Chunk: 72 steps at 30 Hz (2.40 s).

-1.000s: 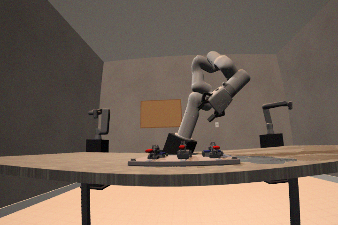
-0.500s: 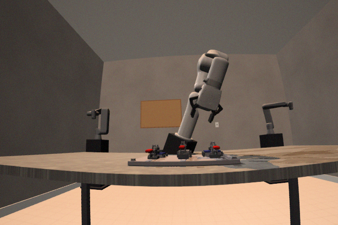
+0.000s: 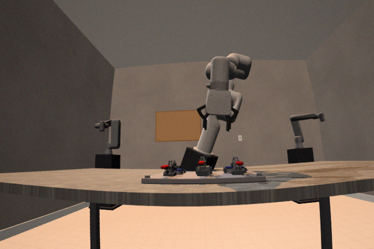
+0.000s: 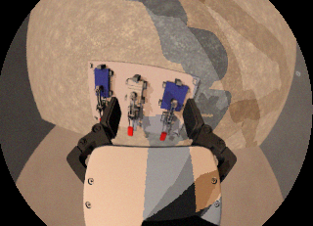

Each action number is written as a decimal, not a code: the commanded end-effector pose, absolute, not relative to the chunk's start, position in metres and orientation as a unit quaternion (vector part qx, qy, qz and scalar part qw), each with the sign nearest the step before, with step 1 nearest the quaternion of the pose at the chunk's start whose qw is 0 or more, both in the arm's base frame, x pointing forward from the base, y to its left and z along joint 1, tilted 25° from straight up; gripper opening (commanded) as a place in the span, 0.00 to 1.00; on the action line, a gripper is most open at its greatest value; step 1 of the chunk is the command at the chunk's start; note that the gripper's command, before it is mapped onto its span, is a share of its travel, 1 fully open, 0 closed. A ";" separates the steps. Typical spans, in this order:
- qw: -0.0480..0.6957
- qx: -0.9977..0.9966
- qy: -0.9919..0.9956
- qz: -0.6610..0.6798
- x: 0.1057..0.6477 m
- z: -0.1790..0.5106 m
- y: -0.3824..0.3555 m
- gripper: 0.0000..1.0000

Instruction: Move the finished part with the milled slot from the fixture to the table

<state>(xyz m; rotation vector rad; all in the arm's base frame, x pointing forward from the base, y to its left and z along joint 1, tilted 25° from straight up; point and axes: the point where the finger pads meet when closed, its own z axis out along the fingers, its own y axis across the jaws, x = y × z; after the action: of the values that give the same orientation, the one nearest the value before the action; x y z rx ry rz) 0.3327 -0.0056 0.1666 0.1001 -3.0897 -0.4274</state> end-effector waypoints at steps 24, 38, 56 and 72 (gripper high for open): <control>-0.101 -0.053 -0.975 -0.191 0.369 0.177 -0.072 0.00; -0.101 -0.053 -0.975 -0.191 0.369 0.177 -0.072 0.00; -0.101 -0.052 -0.975 -0.191 0.369 0.177 -0.072 0.00; -0.101 -0.052 -0.975 -0.191 0.369 0.177 -0.072 1.00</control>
<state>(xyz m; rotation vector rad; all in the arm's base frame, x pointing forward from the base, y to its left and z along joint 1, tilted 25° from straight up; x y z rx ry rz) 0.3681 -0.0711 0.1755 -0.1763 -3.2730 -0.6432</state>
